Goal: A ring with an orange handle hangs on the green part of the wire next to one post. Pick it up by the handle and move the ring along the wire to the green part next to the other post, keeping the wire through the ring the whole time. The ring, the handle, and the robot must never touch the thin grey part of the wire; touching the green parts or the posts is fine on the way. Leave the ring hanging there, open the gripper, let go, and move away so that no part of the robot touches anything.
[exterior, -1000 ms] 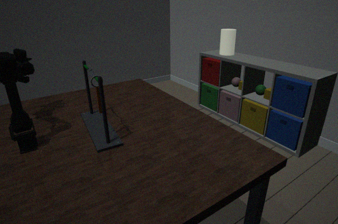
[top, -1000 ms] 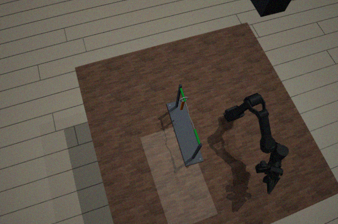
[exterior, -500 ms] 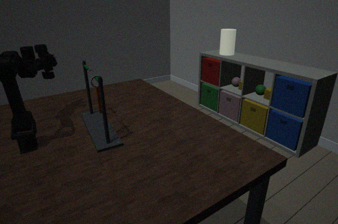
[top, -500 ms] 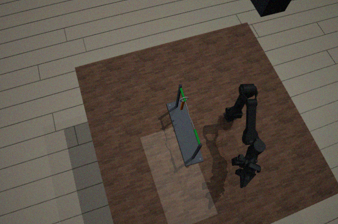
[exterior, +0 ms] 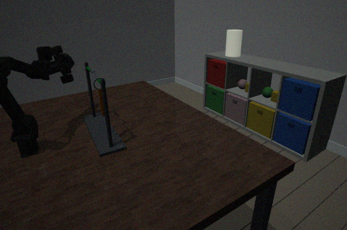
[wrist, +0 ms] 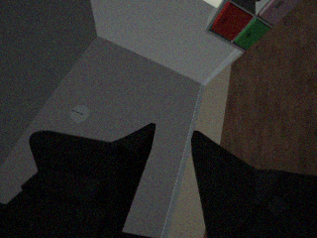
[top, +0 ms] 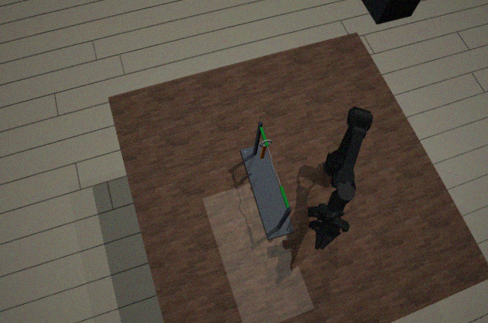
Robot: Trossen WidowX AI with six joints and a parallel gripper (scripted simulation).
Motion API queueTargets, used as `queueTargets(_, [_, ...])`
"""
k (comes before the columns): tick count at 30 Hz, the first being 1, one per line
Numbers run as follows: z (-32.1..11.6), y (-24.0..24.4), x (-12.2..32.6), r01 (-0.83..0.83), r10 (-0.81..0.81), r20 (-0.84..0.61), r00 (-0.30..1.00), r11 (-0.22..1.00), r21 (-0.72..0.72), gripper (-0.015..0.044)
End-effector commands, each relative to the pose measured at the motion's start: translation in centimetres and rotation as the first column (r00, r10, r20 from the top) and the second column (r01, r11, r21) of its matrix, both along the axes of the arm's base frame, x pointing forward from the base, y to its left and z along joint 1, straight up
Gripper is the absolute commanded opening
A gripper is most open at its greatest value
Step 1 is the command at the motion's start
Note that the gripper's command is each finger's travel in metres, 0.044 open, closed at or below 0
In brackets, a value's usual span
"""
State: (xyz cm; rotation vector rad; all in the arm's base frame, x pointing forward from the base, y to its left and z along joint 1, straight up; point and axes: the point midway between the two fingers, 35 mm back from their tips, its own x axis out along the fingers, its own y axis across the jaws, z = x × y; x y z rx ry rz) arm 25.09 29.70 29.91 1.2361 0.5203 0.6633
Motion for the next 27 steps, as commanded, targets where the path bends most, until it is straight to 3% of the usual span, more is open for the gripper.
queueTargets(1, [-0.6, -2.4, 0.8, 0.006, -0.006, 0.017, 1.000, 0.998, -0.055, 0.0160])
queueTargets(27, [-5.7, -18.9, 2.8, 0.183, -0.124, 0.173, 0.977, 0.905, -0.384, 0.0160])
